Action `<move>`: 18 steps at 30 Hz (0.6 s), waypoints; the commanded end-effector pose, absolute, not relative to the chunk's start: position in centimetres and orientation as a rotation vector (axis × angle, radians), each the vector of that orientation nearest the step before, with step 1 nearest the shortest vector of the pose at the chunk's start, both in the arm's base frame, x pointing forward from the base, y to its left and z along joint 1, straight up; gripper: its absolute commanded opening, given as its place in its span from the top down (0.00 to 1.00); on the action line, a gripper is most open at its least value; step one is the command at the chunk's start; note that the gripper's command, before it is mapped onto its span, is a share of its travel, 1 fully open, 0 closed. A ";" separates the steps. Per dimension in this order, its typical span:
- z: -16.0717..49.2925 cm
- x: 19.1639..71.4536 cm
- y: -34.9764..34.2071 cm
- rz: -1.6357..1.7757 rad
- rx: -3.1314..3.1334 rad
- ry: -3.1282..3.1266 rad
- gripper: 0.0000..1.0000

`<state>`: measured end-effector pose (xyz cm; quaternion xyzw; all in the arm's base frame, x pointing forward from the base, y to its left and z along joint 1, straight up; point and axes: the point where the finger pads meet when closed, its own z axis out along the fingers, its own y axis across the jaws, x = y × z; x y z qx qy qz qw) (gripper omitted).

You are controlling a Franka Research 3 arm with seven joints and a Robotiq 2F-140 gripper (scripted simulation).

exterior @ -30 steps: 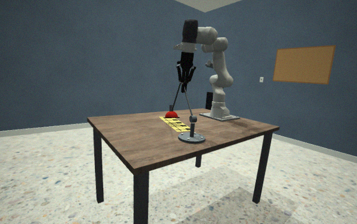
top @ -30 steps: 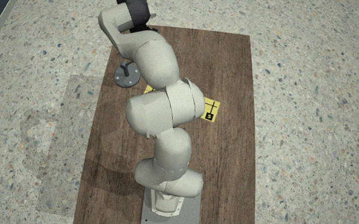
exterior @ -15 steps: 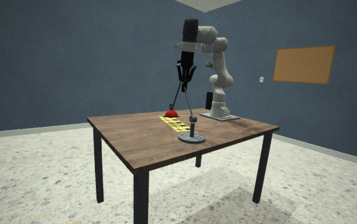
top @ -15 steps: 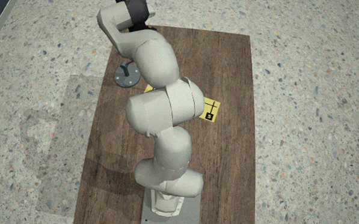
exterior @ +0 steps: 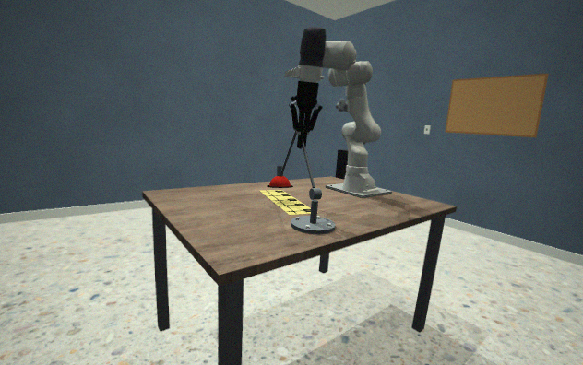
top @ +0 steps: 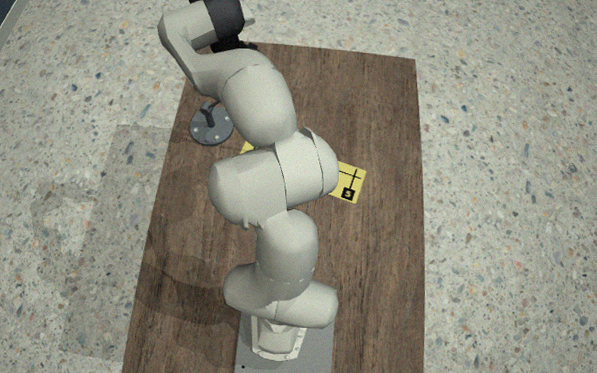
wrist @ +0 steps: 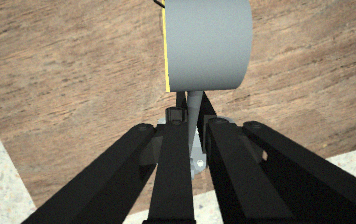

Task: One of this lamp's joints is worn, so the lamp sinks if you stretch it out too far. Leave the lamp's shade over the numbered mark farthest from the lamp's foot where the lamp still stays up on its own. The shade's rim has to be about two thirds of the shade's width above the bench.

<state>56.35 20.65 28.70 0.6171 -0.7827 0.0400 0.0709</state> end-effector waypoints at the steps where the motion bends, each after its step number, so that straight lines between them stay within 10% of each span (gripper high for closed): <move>1: 29.8 56.7 22.3 0.129 1.890 -2.363 0.90; 18: 29.9 56.8 22.6 0.125 1.872 -2.358 0.90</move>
